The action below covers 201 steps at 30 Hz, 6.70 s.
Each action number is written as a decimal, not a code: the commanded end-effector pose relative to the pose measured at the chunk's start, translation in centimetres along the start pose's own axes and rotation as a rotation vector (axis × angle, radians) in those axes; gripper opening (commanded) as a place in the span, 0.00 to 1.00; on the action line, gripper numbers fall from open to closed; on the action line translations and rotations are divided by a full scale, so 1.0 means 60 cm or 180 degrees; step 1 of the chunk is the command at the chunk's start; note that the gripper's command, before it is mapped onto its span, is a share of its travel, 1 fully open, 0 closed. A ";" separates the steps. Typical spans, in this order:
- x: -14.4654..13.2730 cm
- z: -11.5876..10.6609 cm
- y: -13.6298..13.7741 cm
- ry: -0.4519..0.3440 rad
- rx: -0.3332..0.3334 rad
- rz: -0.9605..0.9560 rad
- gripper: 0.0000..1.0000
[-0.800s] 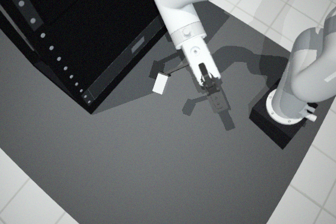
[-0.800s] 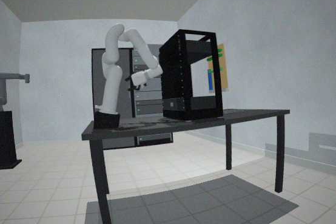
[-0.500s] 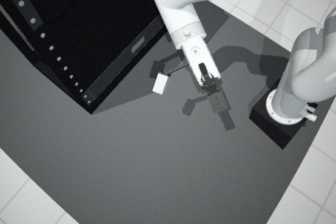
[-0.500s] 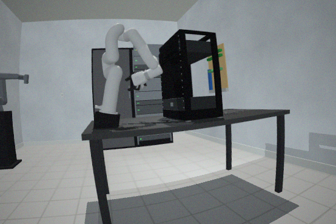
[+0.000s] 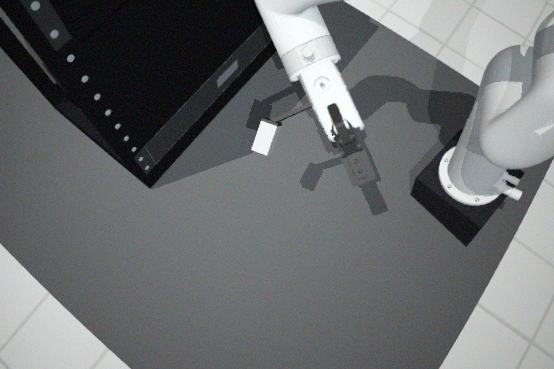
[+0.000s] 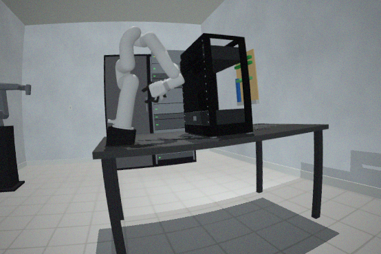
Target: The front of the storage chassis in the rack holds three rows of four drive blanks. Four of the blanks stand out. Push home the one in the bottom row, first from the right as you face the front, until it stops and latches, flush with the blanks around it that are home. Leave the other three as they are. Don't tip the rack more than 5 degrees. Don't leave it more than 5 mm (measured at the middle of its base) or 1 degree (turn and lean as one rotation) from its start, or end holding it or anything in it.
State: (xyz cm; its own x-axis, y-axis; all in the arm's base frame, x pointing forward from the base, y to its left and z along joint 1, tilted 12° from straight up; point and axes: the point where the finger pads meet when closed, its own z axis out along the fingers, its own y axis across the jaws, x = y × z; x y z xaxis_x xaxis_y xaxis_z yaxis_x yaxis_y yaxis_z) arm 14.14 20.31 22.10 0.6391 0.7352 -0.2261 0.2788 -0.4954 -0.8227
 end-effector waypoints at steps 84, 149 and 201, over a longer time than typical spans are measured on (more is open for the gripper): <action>0.077 0.046 -0.089 0.0334 -0.0126 -0.0394 1.00; 0.056 -0.438 -0.507 0.3561 0.3617 0.1377 1.00; -0.287 -0.576 -0.228 0.1806 0.8888 0.2543 1.00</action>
State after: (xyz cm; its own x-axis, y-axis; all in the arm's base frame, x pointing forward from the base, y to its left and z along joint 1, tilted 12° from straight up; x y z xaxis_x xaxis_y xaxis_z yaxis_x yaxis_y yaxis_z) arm 24.72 -0.97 55.92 0.2833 0.5350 -0.7959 -0.2681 0.8410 0.4699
